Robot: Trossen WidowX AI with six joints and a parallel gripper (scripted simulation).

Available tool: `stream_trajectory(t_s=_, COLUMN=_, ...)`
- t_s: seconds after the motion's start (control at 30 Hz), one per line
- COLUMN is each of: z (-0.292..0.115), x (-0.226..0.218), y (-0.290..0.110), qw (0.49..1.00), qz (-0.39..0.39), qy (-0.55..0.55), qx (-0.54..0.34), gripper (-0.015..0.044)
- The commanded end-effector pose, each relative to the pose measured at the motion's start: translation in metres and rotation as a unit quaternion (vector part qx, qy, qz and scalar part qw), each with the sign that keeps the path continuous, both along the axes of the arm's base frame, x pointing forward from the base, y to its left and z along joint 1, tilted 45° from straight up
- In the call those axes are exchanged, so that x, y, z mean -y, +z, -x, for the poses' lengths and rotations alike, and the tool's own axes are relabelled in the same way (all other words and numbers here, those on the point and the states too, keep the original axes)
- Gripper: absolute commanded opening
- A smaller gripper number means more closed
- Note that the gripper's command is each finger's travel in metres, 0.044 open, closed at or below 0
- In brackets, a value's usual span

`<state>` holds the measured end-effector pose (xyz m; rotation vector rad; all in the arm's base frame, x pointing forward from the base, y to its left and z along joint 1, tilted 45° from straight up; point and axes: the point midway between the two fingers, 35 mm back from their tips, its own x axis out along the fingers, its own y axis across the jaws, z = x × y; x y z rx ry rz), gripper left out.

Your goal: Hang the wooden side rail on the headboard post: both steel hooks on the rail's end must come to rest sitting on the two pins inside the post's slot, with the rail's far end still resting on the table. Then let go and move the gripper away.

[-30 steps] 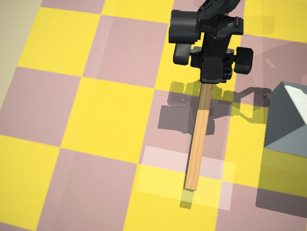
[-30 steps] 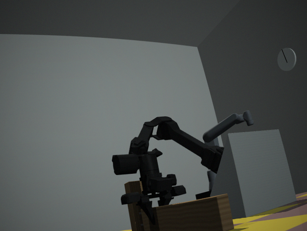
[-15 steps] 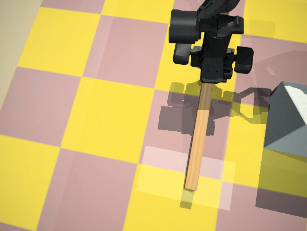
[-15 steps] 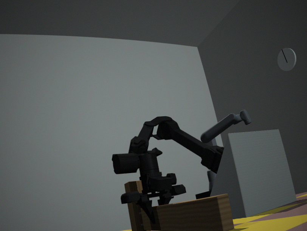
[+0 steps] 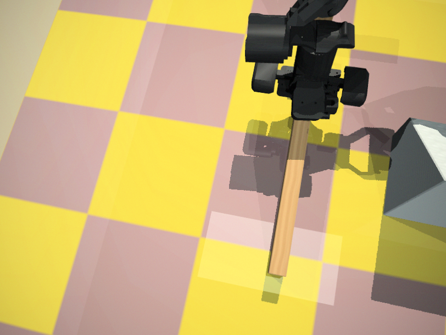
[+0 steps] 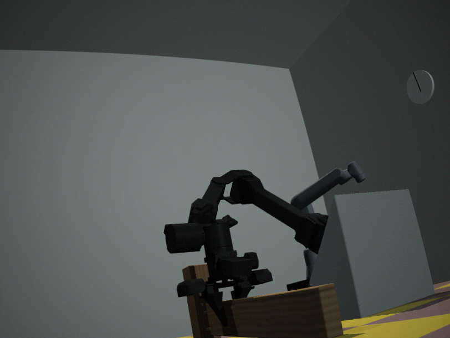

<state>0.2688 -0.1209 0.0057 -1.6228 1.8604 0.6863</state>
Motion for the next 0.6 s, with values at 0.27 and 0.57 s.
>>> stream_trajectory(t_s=0.27, z=-0.0034, x=-0.0049, y=0.0036, qw=1.0, qz=-0.001, qy=0.006, qx=0.004, gripper=0.0)
stream_trajectory(t_s=0.57, z=-0.0036, x=-0.006, y=0.0046, qw=1.0, qz=-0.001, qy=0.006, qx=0.004, gripper=0.0)
